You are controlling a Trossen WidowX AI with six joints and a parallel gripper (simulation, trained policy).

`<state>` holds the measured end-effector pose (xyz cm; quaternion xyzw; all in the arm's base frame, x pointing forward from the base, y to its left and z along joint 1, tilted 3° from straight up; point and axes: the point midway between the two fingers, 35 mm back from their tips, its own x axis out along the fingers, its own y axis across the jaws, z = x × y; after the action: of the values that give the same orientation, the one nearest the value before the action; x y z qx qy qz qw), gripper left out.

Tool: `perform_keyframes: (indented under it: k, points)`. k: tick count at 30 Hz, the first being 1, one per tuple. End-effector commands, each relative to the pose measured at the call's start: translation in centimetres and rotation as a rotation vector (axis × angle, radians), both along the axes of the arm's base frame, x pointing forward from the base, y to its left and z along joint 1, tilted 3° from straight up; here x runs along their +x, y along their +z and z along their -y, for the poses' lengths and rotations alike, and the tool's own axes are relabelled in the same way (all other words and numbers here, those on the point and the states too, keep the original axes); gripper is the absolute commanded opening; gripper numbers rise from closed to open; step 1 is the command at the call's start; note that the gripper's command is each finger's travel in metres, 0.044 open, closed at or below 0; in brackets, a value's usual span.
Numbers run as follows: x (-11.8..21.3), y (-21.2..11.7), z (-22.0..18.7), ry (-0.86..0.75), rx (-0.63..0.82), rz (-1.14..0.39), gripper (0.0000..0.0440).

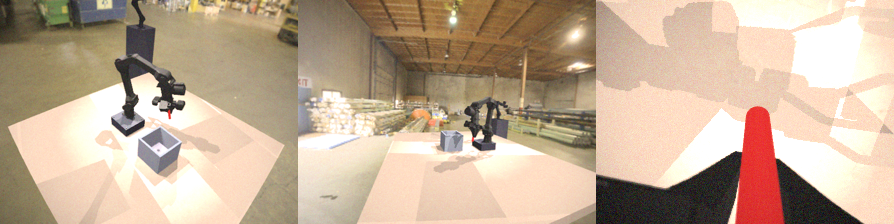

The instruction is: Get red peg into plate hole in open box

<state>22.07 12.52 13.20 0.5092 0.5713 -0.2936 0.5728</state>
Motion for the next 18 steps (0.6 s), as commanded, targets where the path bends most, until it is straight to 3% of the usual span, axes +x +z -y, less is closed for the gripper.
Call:
perform_keyframes:
  k: [1, 18]
  points:
    - [0.6, 1.3, 0.8, -0.005, -0.011, 0.033, 0.0000]
    - [3.2, 4.6, 7.0, -0.082, -0.118, 0.087, 0.0000]
